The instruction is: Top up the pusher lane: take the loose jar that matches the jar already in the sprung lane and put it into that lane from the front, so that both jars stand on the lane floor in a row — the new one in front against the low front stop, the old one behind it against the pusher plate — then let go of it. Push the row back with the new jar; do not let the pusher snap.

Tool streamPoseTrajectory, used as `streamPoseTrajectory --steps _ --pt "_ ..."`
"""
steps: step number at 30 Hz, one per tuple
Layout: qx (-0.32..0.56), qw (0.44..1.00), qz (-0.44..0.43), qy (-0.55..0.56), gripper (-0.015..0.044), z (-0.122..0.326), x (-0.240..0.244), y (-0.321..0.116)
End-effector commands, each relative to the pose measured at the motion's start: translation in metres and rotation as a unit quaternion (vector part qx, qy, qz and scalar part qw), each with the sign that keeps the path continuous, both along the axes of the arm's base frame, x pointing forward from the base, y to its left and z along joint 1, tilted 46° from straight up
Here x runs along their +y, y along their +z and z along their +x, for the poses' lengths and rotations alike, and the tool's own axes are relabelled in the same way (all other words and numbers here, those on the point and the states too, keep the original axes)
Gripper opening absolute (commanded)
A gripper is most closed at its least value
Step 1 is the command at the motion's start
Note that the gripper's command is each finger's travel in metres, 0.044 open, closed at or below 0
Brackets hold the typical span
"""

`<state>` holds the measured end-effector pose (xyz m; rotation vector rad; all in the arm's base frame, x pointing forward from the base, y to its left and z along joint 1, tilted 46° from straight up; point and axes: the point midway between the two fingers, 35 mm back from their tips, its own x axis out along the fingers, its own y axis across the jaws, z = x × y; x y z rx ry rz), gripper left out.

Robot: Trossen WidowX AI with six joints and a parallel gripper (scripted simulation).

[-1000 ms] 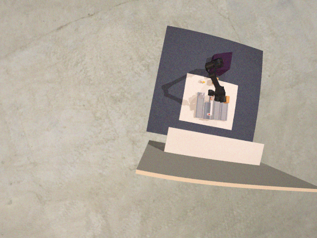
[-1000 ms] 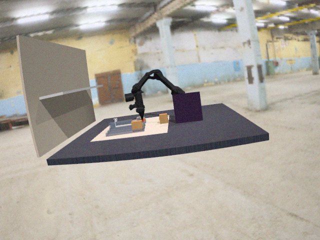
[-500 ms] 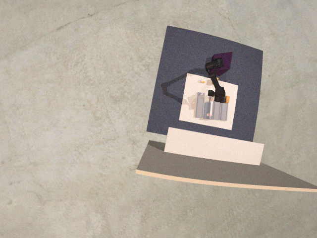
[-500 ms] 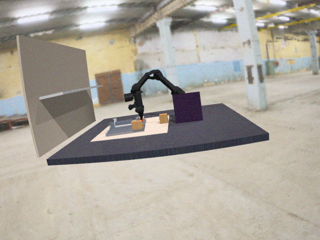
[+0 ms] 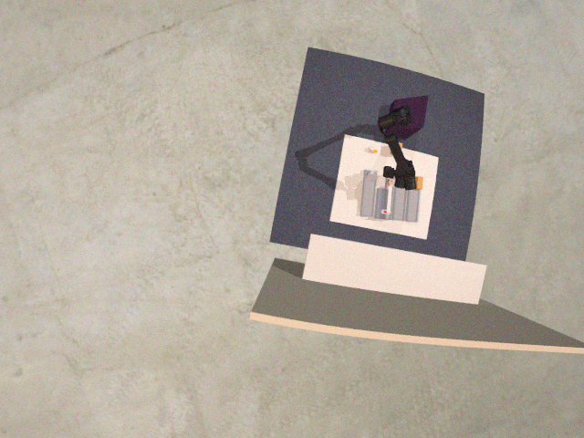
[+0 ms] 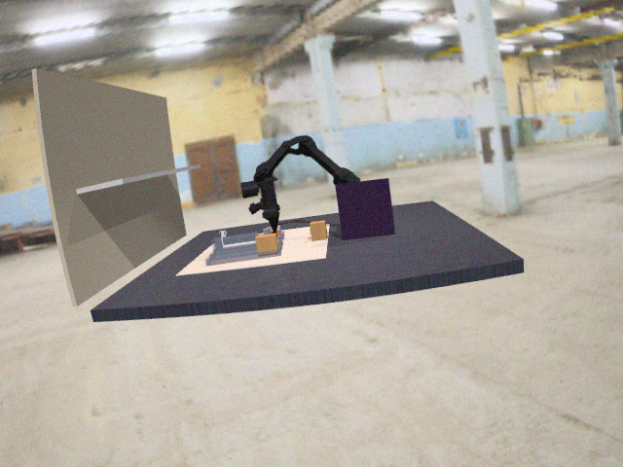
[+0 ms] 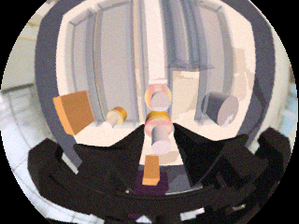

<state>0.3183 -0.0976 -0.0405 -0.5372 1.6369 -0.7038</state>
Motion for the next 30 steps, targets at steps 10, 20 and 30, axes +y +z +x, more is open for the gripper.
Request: streamPoseTrajectory --steps 10,20,30 --pt "-0.012 1.0 -0.005 0.003 0.0 0.0074 -0.0022 0.0018" --pt "-0.012 1.0 -0.005 0.003 0.0 0.0074 -0.0022 0.0018" --pt "-0.012 1.0 -0.005 0.003 0.0 0.0072 -0.0031 0.001"
